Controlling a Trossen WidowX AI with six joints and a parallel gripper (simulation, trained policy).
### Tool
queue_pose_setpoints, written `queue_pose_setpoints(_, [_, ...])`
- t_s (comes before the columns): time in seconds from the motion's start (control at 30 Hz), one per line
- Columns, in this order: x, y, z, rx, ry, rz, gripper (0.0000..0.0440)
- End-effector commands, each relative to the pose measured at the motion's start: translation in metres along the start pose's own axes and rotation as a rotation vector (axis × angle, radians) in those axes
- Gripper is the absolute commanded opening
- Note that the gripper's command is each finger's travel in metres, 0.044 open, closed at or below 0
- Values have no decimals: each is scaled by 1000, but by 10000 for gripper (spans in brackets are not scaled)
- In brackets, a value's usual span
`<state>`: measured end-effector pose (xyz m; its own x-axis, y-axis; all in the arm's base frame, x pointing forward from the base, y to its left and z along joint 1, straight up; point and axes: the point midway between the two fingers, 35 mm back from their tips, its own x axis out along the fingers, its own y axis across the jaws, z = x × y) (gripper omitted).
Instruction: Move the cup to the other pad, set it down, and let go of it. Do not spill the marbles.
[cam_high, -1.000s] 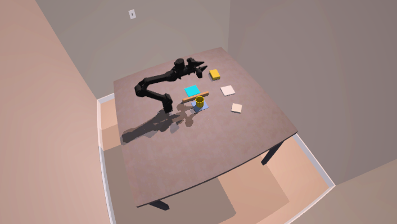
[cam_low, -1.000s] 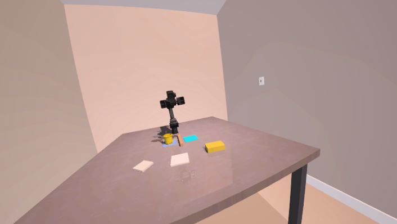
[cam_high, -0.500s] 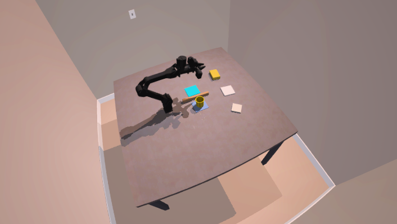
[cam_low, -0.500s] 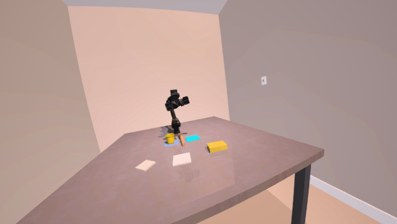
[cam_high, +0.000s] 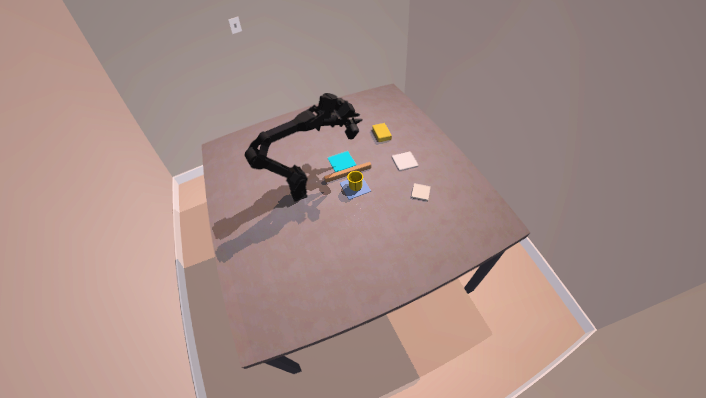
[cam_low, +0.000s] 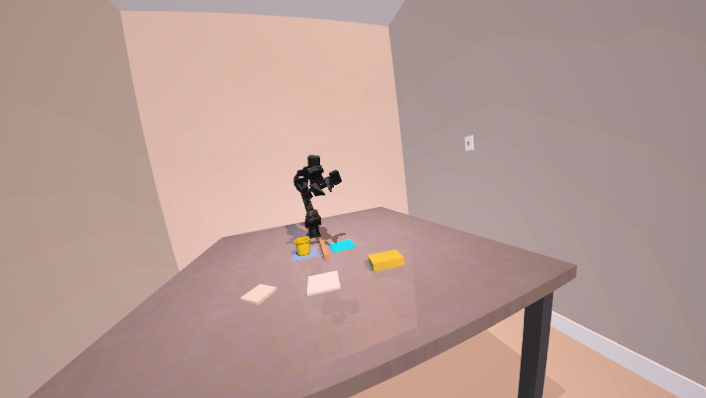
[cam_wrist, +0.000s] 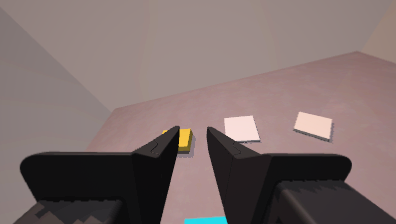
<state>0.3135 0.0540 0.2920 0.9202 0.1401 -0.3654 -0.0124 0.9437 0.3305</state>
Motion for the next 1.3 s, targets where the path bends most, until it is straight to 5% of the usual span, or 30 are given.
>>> queue_pose_setpoints(0.0, [2,3,-6,34,61,-15,117])
queue_pose_setpoints(1.27, [2,-14,-63,57,650,-291,129])
